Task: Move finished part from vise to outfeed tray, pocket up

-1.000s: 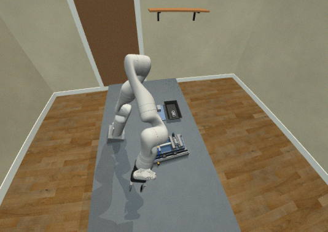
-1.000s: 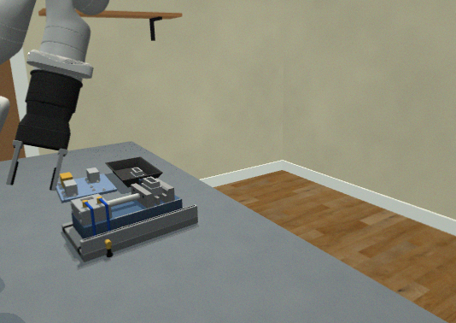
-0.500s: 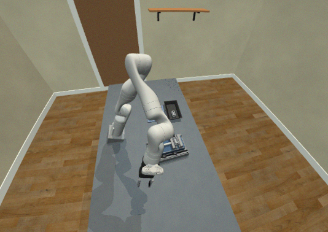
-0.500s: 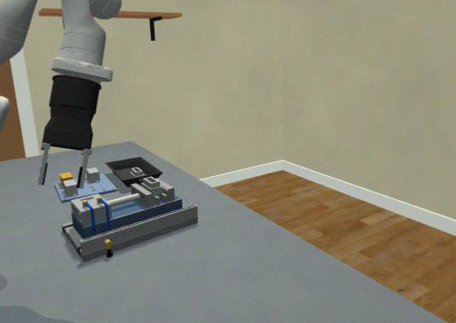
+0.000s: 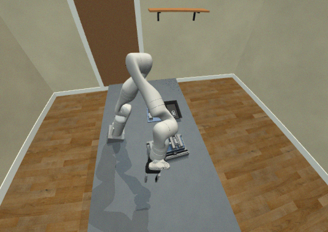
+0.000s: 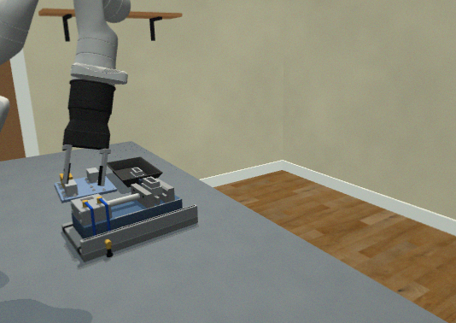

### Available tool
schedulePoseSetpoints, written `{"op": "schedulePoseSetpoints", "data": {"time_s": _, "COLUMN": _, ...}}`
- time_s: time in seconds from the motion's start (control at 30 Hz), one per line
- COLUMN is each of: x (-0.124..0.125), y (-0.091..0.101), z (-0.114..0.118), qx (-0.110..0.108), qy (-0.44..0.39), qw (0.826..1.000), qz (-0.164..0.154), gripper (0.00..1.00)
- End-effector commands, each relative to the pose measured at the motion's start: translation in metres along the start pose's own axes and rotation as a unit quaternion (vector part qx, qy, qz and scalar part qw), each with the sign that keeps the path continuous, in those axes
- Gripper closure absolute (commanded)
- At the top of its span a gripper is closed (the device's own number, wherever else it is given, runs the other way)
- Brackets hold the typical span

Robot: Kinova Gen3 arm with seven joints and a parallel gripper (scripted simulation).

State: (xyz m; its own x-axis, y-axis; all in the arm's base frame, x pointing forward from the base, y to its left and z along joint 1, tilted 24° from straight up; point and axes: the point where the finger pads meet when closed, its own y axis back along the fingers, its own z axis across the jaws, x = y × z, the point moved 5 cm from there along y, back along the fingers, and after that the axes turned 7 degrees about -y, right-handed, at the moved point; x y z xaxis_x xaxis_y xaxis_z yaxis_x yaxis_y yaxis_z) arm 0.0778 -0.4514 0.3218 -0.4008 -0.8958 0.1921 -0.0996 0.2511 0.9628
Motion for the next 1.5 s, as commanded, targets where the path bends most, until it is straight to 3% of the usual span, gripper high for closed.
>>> {"op": "schedulePoseSetpoints", "data": {"time_s": 0.0, "x": 0.000, "y": 0.002, "z": -0.001, "qx": 0.000, "qy": 0.002, "qw": 1.000, "qz": 0.002, "gripper": 0.00}}
{"op": "schedulePoseSetpoints", "data": {"time_s": 0.13, "x": 0.000, "y": 0.002, "z": -0.001, "qx": 0.000, "qy": 0.002, "qw": 1.000, "qz": 0.002, "gripper": 0.00}}
{"op": "schedulePoseSetpoints", "data": {"time_s": 0.17, "x": -0.013, "y": 0.004, "z": -0.015, "qx": 0.010, "qy": 0.005, "qw": 1.000, "qz": -0.003, "gripper": 0.00}}
{"op": "schedulePoseSetpoints", "data": {"time_s": 0.37, "x": -0.013, "y": 0.004, "z": -0.015, "qx": 0.010, "qy": 0.005, "qw": 1.000, "qz": -0.003, "gripper": 0.00}}
{"op": "schedulePoseSetpoints", "data": {"time_s": 0.4, "x": -0.027, "y": 0.007, "z": -0.029, "qx": 0.019, "qy": 0.009, "qw": 1.000, "qz": -0.008, "gripper": 0.00}}
{"op": "schedulePoseSetpoints", "data": {"time_s": 0.7, "x": -0.027, "y": 0.007, "z": -0.029, "qx": 0.019, "qy": 0.009, "qw": 1.000, "qz": -0.008, "gripper": 0.00}}
{"op": "schedulePoseSetpoints", "data": {"time_s": 0.73, "x": -0.040, "y": 0.009, "z": -0.041, "qx": 0.028, "qy": 0.013, "qw": 0.999, "qz": -0.014, "gripper": 0.00}}
{"op": "schedulePoseSetpoints", "data": {"time_s": 0.93, "x": -0.040, "y": 0.009, "z": -0.041, "qx": 0.028, "qy": 0.013, "qw": 0.999, "qz": -0.014, "gripper": 0.00}}
{"op": "schedulePoseSetpoints", "data": {"time_s": 0.97, "x": -0.054, "y": 0.012, "z": -0.052, "qx": 0.036, "qy": 0.017, "qw": 0.999, "qz": -0.020, "gripper": 0.00}}
{"op": "schedulePoseSetpoints", "data": {"time_s": 1.13, "x": -0.054, "y": 0.012, "z": -0.052, "qx": 0.036, "qy": 0.017, "qw": 0.999, "qz": -0.020, "gripper": 0.00}}
{"op": "schedulePoseSetpoints", "data": {"time_s": 1.17, "x": -0.067, "y": 0.015, "z": -0.063, "qx": 0.043, "qy": 0.020, "qw": 0.999, "qz": -0.026, "gripper": 0.00}}
{"op": "schedulePoseSetpoints", "data": {"time_s": 1.47, "x": -0.081, "y": 0.018, "z": -0.072, "qx": 0.051, "qy": 0.024, "qw": 0.998, "qz": -0.032, "gripper": 0.00}}
